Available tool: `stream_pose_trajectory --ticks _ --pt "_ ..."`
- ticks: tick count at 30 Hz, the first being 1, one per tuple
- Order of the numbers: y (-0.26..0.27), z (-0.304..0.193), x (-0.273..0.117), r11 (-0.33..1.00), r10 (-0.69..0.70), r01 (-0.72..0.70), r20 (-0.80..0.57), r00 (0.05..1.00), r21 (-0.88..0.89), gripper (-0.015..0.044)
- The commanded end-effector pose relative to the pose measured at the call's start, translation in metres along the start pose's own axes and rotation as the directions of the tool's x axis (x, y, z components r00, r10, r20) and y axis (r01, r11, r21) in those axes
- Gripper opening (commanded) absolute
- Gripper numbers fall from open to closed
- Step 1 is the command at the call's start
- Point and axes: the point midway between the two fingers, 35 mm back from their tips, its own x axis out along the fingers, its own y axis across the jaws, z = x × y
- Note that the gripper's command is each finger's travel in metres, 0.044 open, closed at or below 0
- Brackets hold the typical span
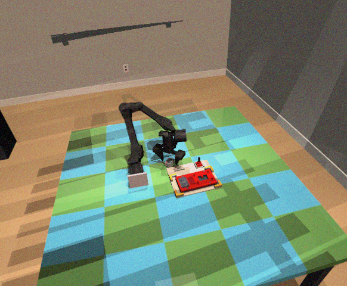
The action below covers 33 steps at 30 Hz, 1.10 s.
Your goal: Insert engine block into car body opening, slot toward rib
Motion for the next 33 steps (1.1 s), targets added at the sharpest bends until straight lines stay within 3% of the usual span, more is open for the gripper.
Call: stream_pose_trajectory --ticks 1,11,17,20,33 --pt "0.001 0.000 0.003 1.000 0.002 -0.002 0.004 1.000 0.007 0.0387" --pt "0.001 0.000 0.003 1.000 0.002 -0.002 0.004 1.000 0.007 0.0125" --pt "0.001 0.000 0.003 1.000 0.002 -0.002 0.004 1.000 0.007 0.0085" --pt "0.000 0.000 0.002 1.000 0.001 -0.001 0.003 1.000 0.008 0.0006" --pt "-0.008 0.001 -0.037 1.000 -0.014 0.014 -0.004 1.000 0.023 0.0000"
